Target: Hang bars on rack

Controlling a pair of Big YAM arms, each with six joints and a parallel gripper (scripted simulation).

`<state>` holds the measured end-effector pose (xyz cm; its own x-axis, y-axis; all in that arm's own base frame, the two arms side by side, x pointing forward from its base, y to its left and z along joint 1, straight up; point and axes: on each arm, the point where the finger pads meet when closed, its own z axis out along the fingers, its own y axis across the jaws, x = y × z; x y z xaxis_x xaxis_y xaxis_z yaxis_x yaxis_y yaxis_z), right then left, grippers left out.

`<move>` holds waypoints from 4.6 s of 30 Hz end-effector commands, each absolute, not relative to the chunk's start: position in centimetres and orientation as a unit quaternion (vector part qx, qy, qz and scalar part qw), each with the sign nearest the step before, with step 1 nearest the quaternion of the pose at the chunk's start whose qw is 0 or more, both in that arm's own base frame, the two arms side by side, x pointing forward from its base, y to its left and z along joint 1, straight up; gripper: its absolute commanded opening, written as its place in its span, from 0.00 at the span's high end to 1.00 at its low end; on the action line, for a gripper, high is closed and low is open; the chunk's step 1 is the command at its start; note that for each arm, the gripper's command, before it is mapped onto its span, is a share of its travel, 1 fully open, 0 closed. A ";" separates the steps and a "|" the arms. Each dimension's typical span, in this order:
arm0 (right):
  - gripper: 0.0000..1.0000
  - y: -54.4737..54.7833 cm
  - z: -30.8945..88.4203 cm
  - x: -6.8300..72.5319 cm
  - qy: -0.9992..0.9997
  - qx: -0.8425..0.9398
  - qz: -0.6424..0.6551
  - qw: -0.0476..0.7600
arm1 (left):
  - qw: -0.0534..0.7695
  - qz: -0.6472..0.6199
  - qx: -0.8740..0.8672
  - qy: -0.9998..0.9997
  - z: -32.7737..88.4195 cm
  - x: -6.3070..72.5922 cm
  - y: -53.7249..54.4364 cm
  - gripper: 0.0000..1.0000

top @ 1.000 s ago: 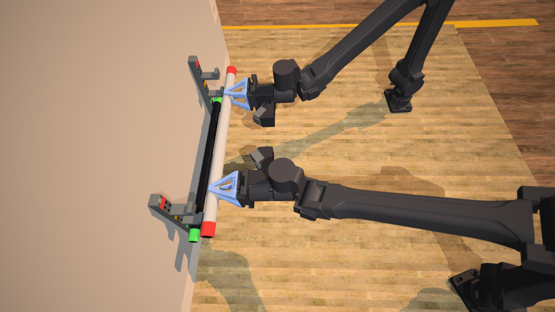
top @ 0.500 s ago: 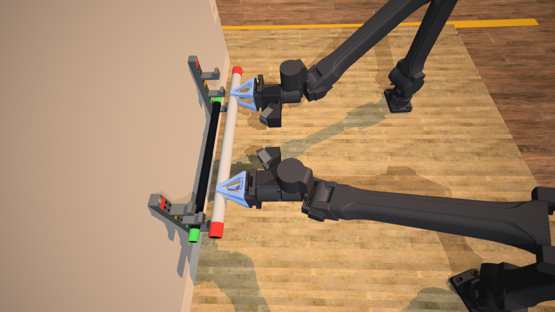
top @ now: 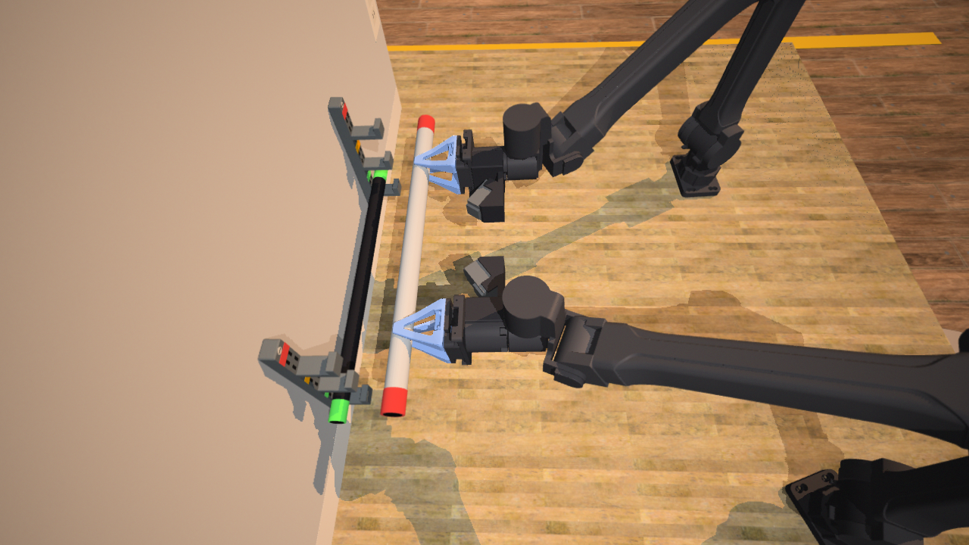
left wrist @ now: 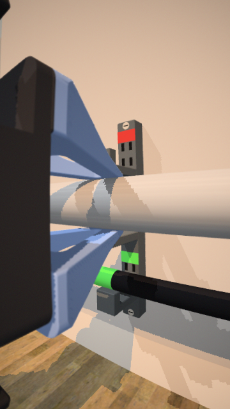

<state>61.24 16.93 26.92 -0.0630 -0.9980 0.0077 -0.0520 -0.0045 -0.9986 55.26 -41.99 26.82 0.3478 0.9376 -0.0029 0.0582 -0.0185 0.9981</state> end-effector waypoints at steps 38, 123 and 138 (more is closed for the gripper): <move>1.00 16.8 30.4 54.9 0.518 -0.466 -0.519 0.496 | 0.595 0.403 0.561 0.411 31.7 49.6 -39.4 1.00; 1.00 17.4 29.3 44.9 0.518 -0.466 -0.519 0.496 | 0.595 0.403 0.561 0.411 30.6 40.3 -36.0 1.00; 1.00 17.4 29.0 45.0 0.518 -0.466 -0.519 0.496 | 0.595 0.403 0.561 0.411 30.2 40.4 -36.0 1.00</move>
<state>45.08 18.00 27.18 -0.0582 -0.9983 -0.0027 -0.0190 0.0039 -0.9998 40.02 -36.36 27.33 0.3523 0.9359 0.0016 0.0295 -0.0128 0.9995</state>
